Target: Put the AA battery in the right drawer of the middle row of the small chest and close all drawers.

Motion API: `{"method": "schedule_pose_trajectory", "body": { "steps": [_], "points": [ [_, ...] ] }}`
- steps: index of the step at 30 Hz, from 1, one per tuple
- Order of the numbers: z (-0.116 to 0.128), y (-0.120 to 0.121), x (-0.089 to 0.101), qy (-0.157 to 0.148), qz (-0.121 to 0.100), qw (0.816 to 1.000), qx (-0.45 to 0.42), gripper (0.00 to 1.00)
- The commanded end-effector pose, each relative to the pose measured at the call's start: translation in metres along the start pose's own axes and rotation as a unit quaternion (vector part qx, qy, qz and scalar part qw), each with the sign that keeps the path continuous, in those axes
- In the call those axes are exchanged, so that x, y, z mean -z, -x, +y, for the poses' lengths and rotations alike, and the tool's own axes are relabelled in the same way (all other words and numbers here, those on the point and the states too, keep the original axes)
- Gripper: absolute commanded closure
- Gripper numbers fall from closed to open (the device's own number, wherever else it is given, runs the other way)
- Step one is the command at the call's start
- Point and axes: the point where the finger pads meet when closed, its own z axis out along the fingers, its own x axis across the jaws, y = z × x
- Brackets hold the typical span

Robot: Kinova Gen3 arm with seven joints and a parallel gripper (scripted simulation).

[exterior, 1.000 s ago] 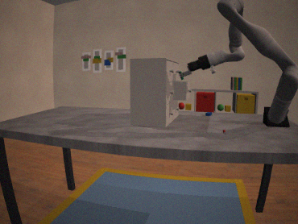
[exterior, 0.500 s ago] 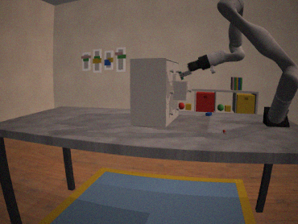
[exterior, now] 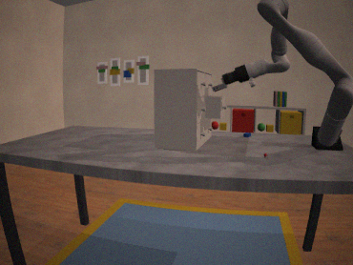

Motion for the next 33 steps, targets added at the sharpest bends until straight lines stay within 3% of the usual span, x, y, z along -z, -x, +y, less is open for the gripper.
{"method": "schedule_pose_trajectory", "body": {
  "steps": [1,22,33],
  "points": [
    [0.001,0.000,0.000,0.001,0.000,1.000,0.000,0.00],
    [-0.001,0.000,0.009,0.001,0.000,1.000,0.000,0.00],
    [-0.018,0.000,0.066,0.001,0.000,1.000,0.000,0.00]
  ]
}}
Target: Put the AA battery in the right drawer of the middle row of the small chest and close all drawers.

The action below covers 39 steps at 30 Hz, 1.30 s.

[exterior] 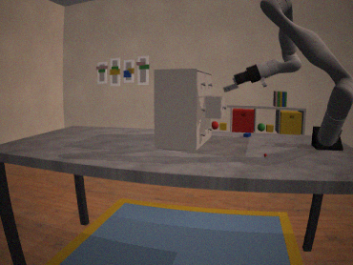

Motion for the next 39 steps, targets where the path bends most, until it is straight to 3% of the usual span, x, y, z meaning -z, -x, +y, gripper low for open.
{"method": "schedule_pose_trajectory", "body": {
  "steps": [1,4,6,12,18,39],
  "points": [
    [-0.001,0.008,0.021,0.006,-0.011,1.000,-0.008,0.00],
    [-0.006,0.008,0.038,0.006,-0.011,1.000,-0.008,0.00],
    [-0.006,0.008,0.038,0.006,-0.011,1.000,-0.008,0.00],
    [-0.014,0.007,0.066,0.006,-0.011,1.000,-0.008,0.00],
    [-0.019,0.007,0.082,0.006,-0.011,1.000,-0.008,0.00],
    [-0.021,0.006,0.087,-0.001,-0.009,1.000,-0.008,0.00]
  ]
}}
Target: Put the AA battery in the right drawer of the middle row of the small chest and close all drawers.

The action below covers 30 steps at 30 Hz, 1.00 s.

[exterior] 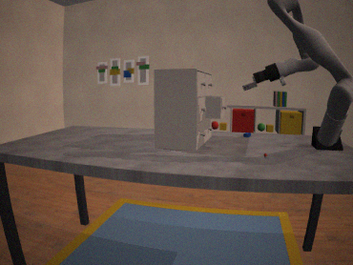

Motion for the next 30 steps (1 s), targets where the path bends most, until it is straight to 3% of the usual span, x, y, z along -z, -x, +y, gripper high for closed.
{"method": "schedule_pose_trajectory", "body": {
  "steps": [1,18,30],
  "points": [
    [0.002,-0.001,0.000,0.000,0.001,1.000,0.003,0.00],
    [0.006,-0.001,0.001,-0.072,0.001,0.997,0.003,0.00],
    [0.013,-0.001,0.004,-0.188,0.000,0.982,0.003,0.00]
  ]
}}
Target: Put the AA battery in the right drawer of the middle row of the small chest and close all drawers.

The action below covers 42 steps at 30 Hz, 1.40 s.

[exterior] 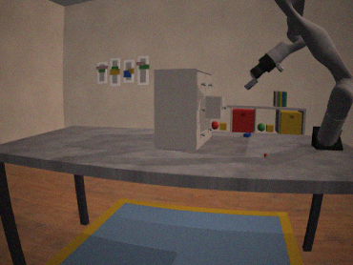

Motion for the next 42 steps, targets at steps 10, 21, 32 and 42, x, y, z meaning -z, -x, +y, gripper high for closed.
{"method": "schedule_pose_trajectory", "body": {
  "steps": [10,21,32,42],
  "points": [
    [0.017,-0.006,0.003,-0.115,0.002,0.993,0.022,0.00],
    [0.023,-0.005,0.011,-0.267,-0.007,0.963,0.021,0.00],
    [0.029,-0.006,0.015,-0.370,-0.007,0.929,0.021,0.00],
    [0.030,-0.006,0.017,-0.408,-0.011,0.913,0.020,0.00]
  ]
}}
